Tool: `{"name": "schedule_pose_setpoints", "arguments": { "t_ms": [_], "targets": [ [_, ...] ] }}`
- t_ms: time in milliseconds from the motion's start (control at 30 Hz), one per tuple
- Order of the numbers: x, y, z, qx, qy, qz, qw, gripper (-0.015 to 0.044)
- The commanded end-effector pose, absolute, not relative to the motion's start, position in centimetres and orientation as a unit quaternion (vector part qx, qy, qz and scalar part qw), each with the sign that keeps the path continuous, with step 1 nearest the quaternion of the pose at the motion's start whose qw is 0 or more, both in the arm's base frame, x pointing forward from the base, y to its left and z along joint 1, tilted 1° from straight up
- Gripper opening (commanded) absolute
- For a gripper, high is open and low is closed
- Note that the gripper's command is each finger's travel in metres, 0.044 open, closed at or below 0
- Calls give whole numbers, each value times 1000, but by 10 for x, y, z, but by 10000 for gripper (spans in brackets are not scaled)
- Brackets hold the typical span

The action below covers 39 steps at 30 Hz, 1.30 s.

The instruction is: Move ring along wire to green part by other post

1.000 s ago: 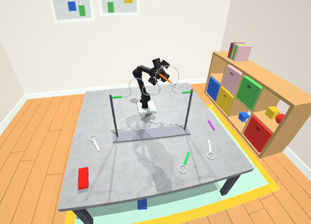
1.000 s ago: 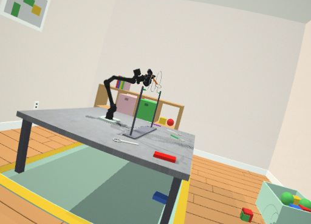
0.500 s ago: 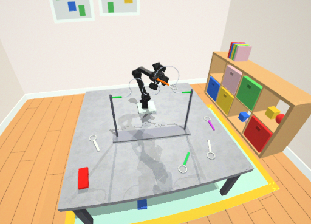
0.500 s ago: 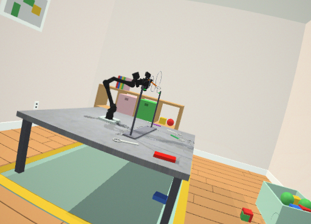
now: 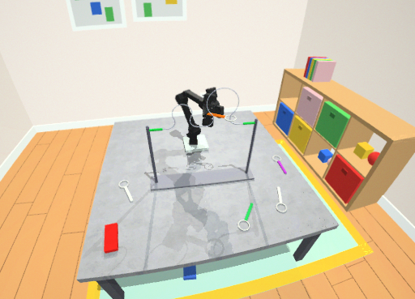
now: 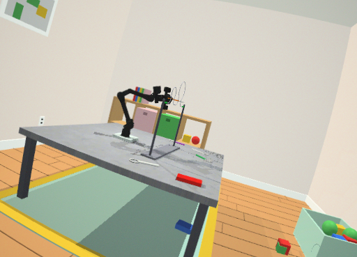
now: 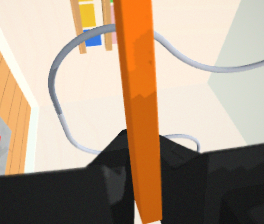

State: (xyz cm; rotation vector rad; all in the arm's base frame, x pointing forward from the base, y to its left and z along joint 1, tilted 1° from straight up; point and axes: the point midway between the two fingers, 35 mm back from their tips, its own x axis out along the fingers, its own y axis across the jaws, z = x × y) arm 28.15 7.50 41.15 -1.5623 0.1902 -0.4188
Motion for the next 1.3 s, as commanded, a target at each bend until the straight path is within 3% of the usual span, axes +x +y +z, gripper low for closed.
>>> {"name": "schedule_pose_setpoints", "arguments": {
  "t_ms": [0, 1267],
  "targets": [
    [281, 75, 398, -667, 97, -181, 716, -150],
    [285, 146, 275, -289, 160, -64, 942, -150]
  ]
}}
